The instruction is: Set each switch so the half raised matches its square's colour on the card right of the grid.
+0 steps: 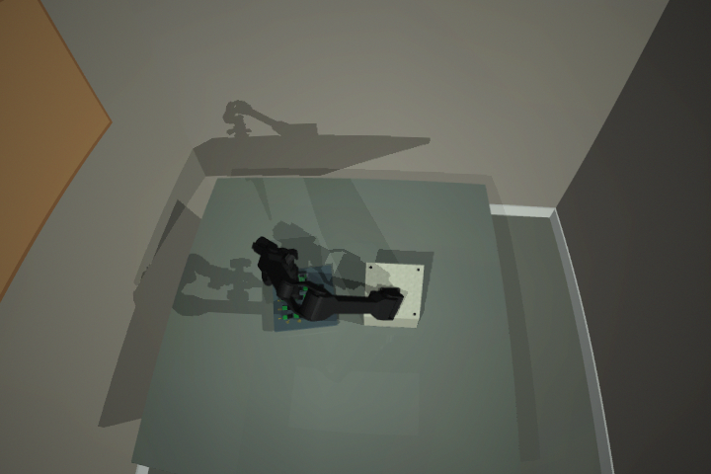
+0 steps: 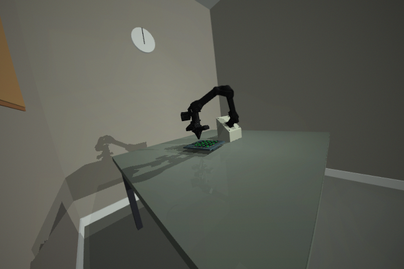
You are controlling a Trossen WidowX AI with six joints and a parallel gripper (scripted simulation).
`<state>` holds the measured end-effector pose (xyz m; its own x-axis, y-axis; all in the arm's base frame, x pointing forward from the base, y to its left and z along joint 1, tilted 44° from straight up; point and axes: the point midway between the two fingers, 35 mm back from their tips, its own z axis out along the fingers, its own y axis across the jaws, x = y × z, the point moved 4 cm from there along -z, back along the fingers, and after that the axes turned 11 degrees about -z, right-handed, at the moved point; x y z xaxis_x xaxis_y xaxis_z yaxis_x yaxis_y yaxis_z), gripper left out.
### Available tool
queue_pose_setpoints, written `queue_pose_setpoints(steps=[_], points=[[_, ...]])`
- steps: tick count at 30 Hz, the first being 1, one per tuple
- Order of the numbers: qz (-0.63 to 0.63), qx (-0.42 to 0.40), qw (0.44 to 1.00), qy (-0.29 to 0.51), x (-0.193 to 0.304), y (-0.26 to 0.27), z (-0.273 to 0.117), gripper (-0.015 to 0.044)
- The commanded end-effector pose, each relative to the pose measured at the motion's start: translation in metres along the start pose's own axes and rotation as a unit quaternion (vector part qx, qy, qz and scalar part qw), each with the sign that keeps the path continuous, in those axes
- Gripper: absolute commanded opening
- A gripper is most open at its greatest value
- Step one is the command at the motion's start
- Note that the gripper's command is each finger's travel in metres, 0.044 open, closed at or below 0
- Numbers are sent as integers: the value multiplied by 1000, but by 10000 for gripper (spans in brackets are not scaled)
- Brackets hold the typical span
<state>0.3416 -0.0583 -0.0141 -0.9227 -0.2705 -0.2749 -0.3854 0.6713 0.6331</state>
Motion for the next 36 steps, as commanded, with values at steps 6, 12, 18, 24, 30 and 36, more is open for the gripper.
queue_pose_setpoints(steps=[6,12,18,24,30,36], points=[[-3,12,1000,-13,5,15,-32,0],[-2,10,1000,-12,35,82,-31,0],[-1,9,1000,-12,59,116,-25,0],[-1,6,1000,1,56,115,10,0],[-1,5,1000,0,56,115,19,0],[-1,5,1000,0,56,115,24,0]])
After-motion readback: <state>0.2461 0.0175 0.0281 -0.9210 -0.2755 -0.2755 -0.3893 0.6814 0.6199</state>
